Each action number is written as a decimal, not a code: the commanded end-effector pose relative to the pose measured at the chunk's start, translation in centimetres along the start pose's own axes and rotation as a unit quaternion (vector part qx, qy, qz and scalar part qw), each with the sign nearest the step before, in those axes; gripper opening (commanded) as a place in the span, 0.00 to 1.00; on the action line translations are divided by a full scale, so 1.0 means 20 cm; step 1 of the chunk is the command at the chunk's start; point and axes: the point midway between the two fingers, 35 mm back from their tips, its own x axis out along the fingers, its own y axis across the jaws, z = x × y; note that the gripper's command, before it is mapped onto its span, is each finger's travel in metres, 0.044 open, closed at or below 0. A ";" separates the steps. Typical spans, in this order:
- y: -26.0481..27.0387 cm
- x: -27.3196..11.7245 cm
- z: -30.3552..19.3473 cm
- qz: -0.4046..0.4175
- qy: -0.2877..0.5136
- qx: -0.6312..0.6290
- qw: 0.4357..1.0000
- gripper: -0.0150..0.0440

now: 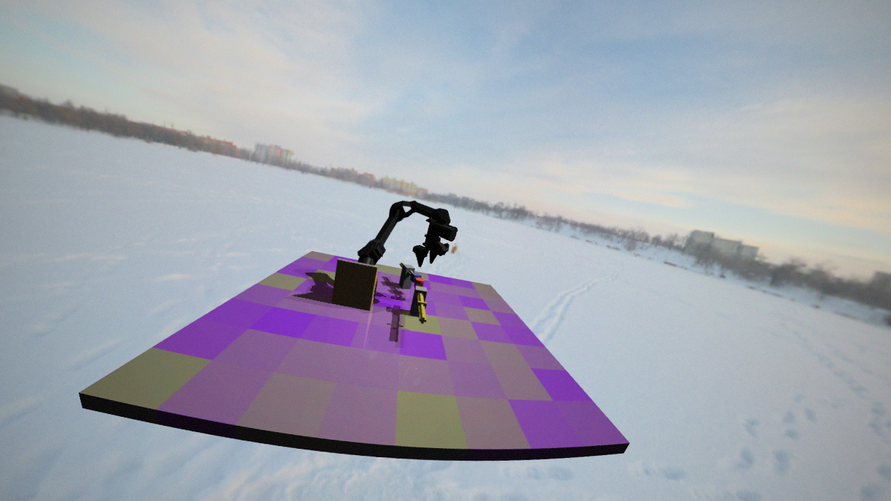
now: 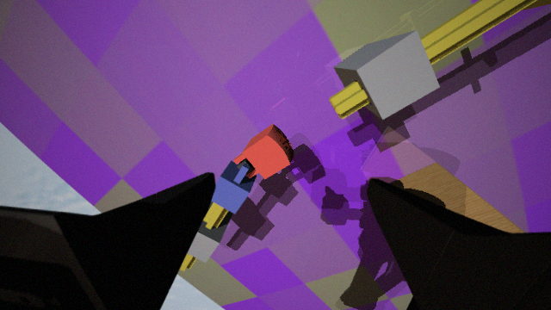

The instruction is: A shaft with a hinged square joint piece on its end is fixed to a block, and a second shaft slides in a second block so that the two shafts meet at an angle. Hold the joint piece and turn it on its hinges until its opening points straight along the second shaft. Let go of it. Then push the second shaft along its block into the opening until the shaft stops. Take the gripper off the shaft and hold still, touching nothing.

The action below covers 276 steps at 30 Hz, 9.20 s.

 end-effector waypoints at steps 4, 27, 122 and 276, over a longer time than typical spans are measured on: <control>-0.07 0.05 0.05 0.020 0.025 0.116 0.993 1.00; -0.27 0.18 0.16 0.059 0.103 0.439 0.891 1.00; -1.19 0.27 0.89 -0.038 -0.047 0.190 0.980 1.00; -0.83 0.60 0.60 -0.019 -0.052 0.440 0.896 0.25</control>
